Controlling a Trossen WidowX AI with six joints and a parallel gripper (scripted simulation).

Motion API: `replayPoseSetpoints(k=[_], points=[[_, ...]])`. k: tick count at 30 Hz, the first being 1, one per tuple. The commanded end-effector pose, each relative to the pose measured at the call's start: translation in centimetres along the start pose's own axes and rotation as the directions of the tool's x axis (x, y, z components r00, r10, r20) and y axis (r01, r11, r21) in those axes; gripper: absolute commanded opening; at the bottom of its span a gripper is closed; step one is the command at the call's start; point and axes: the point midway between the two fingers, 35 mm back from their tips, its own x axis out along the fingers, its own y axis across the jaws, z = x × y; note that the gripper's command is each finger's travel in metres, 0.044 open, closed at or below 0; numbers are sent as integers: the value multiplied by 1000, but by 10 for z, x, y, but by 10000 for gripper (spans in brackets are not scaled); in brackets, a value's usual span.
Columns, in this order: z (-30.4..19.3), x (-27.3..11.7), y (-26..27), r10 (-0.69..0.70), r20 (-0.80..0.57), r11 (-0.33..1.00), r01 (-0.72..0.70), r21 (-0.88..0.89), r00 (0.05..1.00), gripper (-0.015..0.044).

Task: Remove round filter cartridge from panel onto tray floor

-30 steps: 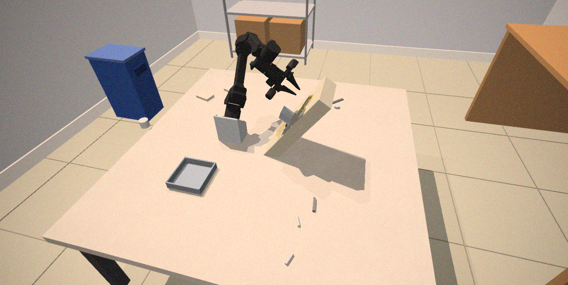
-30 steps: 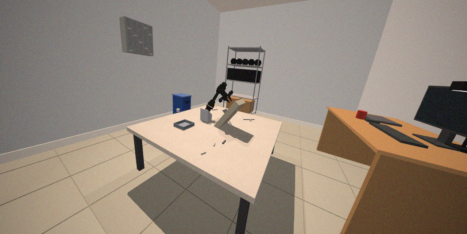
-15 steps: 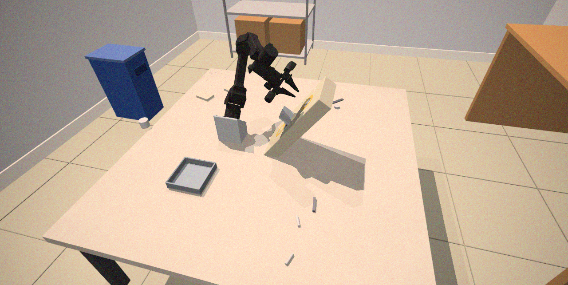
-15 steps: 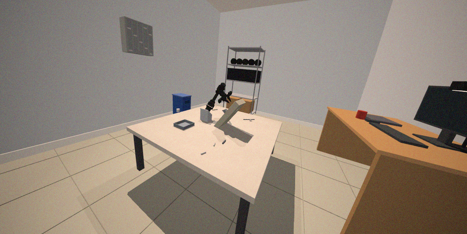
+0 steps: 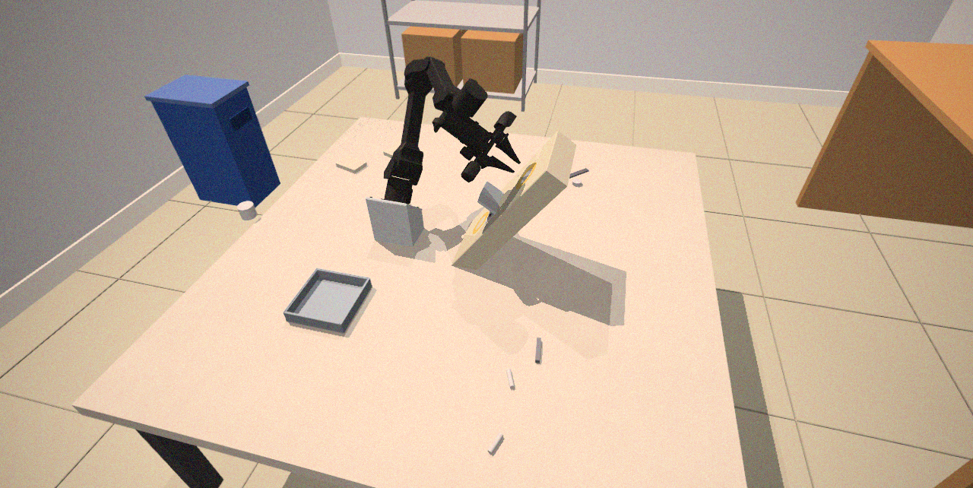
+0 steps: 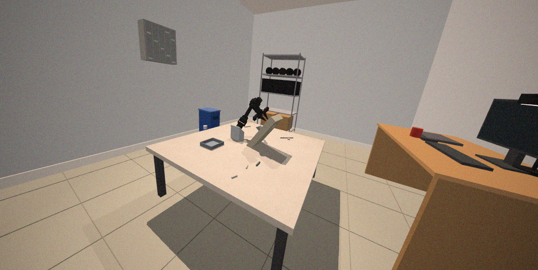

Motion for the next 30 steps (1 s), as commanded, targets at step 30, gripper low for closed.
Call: replayPoseSetpoints(k=[30], points=[[4,26,3,-5,1,1000,5,12,1000,112]])
